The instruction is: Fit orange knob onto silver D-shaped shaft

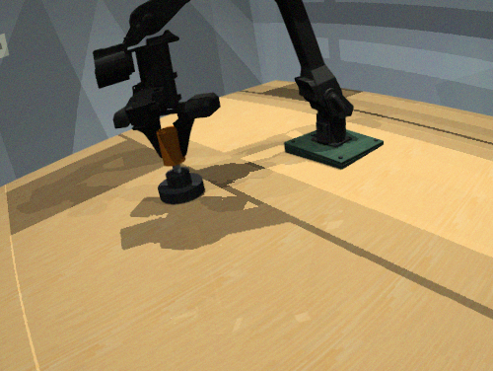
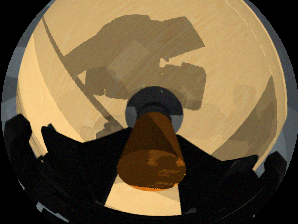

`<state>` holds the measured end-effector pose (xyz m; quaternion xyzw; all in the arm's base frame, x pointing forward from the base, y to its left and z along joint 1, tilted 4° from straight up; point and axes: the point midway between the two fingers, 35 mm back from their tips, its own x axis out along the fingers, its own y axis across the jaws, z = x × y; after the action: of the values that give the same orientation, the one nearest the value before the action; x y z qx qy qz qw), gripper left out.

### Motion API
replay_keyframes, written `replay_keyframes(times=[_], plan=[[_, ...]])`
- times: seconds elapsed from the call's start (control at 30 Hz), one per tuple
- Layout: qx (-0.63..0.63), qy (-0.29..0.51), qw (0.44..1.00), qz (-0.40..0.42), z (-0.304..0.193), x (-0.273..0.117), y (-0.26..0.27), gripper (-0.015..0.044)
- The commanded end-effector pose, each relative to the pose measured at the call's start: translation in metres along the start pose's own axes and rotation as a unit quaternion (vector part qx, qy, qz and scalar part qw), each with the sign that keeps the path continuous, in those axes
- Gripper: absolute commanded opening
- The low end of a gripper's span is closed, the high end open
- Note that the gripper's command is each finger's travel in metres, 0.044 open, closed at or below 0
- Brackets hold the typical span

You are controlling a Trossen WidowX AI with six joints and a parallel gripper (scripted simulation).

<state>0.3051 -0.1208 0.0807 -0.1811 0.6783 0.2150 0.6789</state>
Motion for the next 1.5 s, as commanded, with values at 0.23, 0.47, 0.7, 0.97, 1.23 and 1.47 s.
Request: replay_keyframes(times=[0.23, 0.47, 0.7, 0.97, 1.23, 1.47], plan=[[-0.091, 0.001, 0.996, -0.002, -0.0004, 0.0009, -0.0008, 0.0], [-0.091, 0.001, 0.996, -0.002, -0.0004, 0.0021, -0.0006, 0.0], [-0.091, 0.001, 0.996, -0.002, 0.0, 0.0034, -0.0009, 0.0], [-0.091, 0.001, 0.996, -0.002, 0.0001, 0.0031, -0.0008, 0.0], [-0.091, 0.001, 0.996, -0.002, 0.0002, 0.0034, -0.0009, 0.0], [-0.091, 0.001, 0.996, -0.002, 0.0002, -0.0002, -0.0009, 0.0]])
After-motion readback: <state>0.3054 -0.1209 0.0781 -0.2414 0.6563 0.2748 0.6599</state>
